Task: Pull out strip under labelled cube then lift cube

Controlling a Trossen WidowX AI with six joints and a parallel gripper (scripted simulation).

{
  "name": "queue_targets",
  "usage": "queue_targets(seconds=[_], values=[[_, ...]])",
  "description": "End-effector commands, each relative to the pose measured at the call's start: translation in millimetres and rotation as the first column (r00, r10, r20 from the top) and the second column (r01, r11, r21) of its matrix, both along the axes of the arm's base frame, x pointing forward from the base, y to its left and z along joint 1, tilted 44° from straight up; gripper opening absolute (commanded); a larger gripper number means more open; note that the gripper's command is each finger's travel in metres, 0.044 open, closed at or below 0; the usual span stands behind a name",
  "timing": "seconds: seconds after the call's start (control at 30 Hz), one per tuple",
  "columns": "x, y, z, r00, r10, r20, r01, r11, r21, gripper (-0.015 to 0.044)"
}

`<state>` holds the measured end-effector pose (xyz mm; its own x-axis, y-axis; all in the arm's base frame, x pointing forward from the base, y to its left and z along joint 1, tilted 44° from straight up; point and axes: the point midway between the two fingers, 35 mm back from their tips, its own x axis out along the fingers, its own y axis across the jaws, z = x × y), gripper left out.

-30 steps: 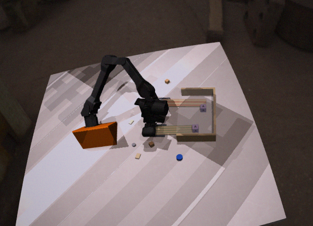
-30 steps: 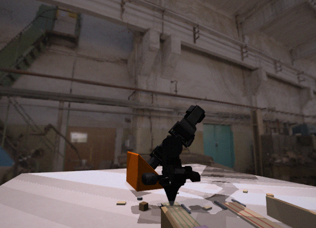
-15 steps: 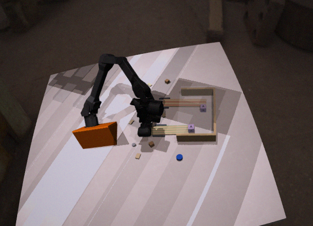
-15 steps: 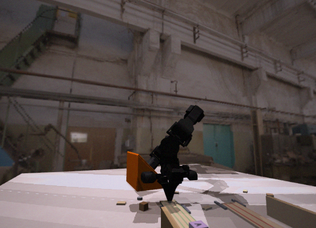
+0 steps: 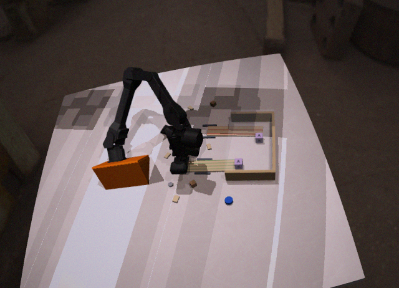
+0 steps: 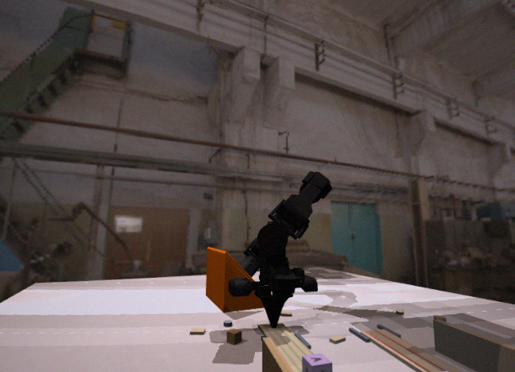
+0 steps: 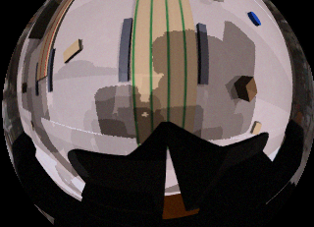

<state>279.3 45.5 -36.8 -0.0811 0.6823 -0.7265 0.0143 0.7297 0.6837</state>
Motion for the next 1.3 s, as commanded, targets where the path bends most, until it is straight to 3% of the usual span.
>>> queue_targets(seconds=[0.0,1.27], values=[[-16.0,3.2,-2.5,1.000,0.015,-0.025,-0.015,1.000,-0.002,0.0000],[-69.7,1.1,3.2,0.999,0.015,-0.028,-0.015,1.000,-0.002,0.0000]])
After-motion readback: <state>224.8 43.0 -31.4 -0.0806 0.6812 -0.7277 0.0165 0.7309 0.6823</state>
